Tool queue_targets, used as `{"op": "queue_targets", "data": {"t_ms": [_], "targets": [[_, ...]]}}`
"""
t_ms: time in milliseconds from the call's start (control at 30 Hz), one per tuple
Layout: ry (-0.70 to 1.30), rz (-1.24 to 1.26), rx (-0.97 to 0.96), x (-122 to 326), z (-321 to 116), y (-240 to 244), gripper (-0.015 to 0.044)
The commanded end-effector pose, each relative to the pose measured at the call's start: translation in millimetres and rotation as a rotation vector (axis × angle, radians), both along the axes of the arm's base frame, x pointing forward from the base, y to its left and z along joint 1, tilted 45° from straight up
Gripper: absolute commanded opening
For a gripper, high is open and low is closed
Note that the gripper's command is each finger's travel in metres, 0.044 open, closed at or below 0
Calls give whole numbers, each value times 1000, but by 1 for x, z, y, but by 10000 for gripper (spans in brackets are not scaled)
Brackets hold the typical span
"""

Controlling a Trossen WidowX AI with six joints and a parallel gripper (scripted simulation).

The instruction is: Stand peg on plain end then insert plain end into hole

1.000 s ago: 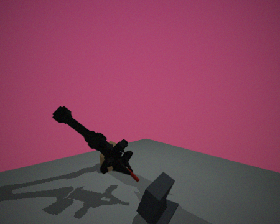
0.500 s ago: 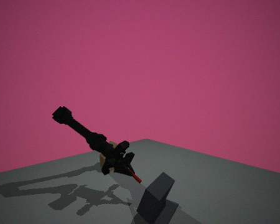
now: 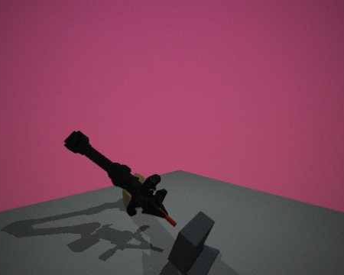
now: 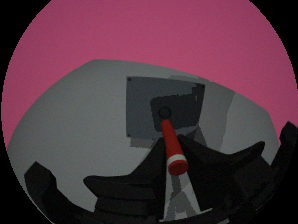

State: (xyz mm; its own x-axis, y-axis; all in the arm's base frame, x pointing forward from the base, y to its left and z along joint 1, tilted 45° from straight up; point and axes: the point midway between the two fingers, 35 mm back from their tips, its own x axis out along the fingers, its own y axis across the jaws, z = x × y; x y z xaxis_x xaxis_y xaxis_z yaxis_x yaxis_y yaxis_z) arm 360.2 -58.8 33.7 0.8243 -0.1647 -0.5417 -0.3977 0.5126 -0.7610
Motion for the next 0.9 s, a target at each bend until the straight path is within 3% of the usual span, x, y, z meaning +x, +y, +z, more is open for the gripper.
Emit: {"op": "queue_targets", "data": {"t_ms": [0,867], "targets": [[-7,10,-4,2,0,0,0],[-40,17,6,22,-13,-4,0]]}}
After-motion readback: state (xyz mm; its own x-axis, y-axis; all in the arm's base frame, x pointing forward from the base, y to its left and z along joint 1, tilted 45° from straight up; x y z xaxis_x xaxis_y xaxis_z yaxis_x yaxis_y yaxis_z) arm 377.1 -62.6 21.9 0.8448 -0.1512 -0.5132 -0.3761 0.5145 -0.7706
